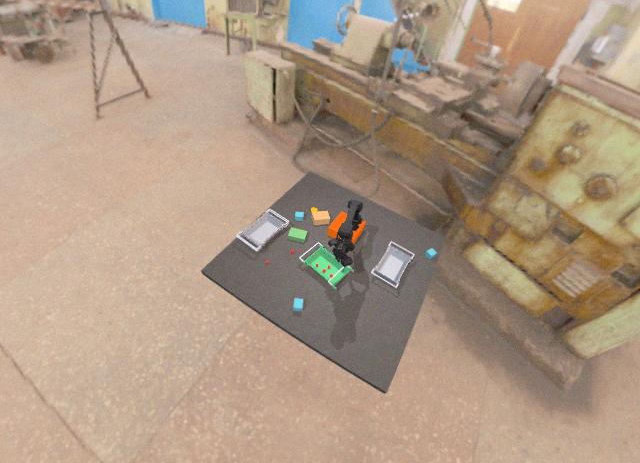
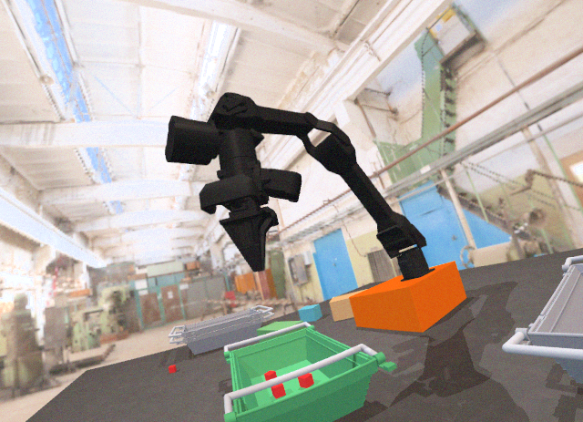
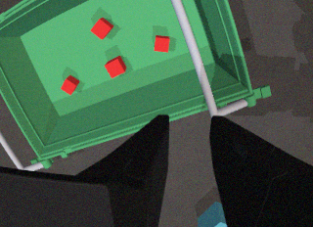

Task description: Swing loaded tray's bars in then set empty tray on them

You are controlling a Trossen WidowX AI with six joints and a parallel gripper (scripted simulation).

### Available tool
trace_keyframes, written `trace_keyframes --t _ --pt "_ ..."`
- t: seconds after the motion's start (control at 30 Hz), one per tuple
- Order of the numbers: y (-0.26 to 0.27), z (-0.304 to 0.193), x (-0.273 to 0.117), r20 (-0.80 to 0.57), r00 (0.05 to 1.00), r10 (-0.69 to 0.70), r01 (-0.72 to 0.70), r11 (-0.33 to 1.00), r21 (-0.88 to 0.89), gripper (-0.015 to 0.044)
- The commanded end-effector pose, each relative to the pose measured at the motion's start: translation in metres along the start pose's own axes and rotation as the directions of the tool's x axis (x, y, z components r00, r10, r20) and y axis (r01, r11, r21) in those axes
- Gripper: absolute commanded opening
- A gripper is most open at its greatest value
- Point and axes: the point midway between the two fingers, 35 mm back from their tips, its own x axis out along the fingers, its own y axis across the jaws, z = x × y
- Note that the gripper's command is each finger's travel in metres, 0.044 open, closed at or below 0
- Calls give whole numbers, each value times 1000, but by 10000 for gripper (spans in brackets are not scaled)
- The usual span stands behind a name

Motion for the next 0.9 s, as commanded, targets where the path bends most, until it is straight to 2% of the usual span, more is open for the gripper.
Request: trace_keyframes --t 0.0,0.13,0.27,0.4,0.63,0.87 --pt "44 -28 27 16 1000 12 -19 842 539 82" --pt "80 -45 43 16 1000 14 -21 510 860 82" --pt "103 -53 53 15 1000 16 -19 244 970 82" --pt "126 -60 62 15 1000 19 -14 -42 999 82" --pt "168 -66 79 14 1000 23 0 -515 857 82" --pt "209 -66 94 13 1000 29 18 -860 509 82"
